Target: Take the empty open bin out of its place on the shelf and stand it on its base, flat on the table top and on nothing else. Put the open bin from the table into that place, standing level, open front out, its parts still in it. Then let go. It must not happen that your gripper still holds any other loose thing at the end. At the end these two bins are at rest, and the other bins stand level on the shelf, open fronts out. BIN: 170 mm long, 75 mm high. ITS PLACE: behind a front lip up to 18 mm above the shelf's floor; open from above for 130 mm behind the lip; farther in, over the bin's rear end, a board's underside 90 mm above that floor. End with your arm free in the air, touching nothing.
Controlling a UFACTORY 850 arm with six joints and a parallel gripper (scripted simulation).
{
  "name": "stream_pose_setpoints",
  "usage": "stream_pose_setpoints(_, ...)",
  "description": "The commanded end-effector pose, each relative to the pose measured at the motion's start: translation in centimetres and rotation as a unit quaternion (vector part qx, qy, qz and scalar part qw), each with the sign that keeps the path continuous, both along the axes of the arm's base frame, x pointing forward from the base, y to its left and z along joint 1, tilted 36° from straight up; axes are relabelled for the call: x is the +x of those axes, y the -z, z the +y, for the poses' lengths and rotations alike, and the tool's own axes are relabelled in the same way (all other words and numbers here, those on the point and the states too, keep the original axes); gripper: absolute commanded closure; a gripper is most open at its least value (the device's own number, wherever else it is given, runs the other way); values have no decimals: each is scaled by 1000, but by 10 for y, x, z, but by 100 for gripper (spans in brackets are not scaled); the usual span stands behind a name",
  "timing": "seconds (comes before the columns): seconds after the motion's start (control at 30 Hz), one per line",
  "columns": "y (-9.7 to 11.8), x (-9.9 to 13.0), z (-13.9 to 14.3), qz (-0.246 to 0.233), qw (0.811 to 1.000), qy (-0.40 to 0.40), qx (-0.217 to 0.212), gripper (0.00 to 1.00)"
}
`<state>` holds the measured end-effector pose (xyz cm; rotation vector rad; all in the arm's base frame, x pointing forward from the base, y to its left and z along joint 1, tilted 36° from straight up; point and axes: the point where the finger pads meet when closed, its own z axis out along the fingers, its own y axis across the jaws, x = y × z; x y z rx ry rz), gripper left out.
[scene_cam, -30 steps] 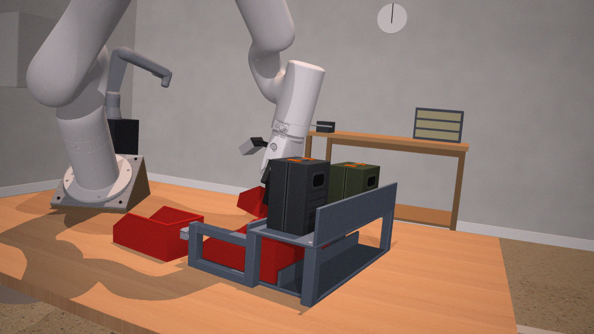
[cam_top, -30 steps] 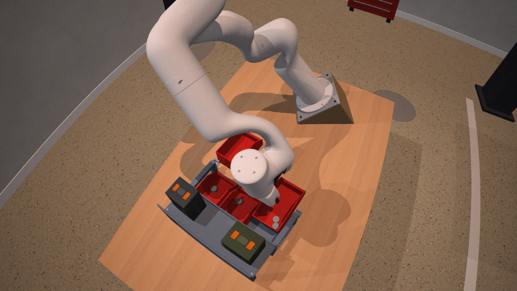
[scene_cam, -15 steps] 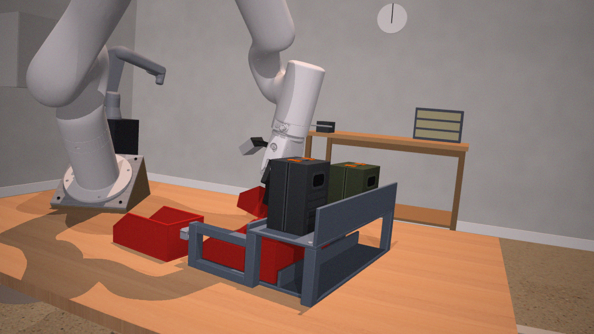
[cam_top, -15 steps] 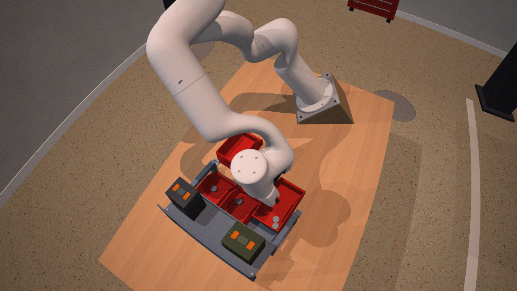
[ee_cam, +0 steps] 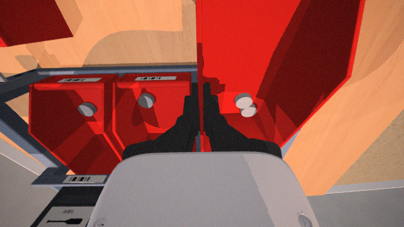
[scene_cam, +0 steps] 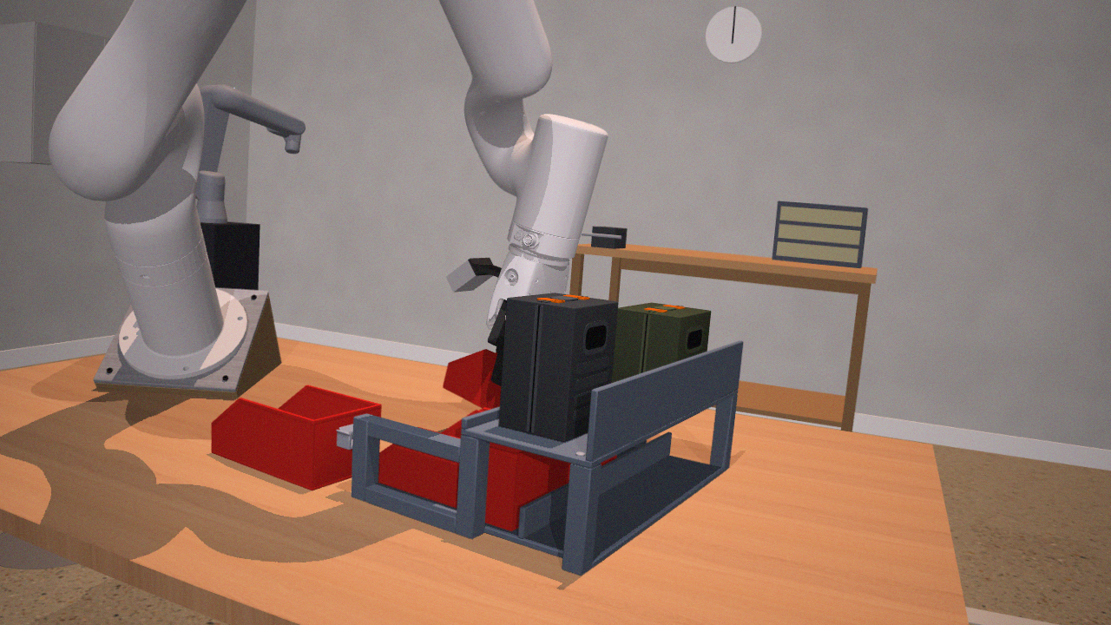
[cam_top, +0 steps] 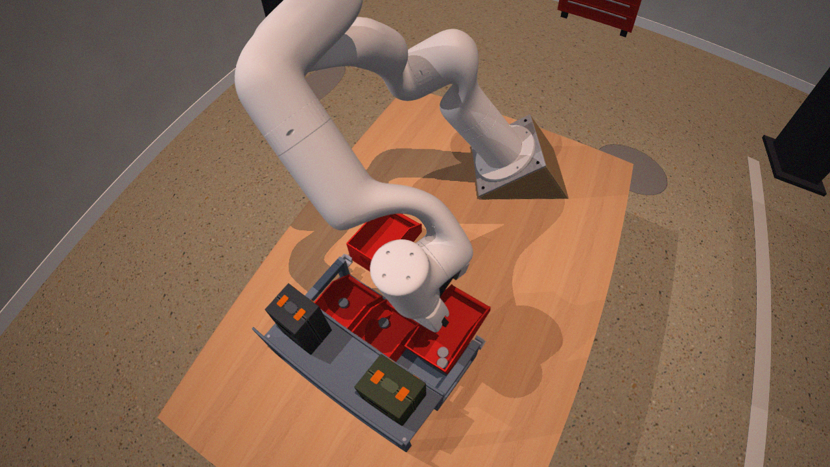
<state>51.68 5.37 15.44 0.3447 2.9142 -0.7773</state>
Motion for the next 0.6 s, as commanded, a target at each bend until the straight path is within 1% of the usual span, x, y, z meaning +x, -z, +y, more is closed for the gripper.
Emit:
stream_pose_setpoints(0.0, 1, 1, -1, -1, 1000, 0, 0, 100)
stream_pose_setpoints(0.57, 9, 4, -6, -1, 1000, -1, 0, 100)
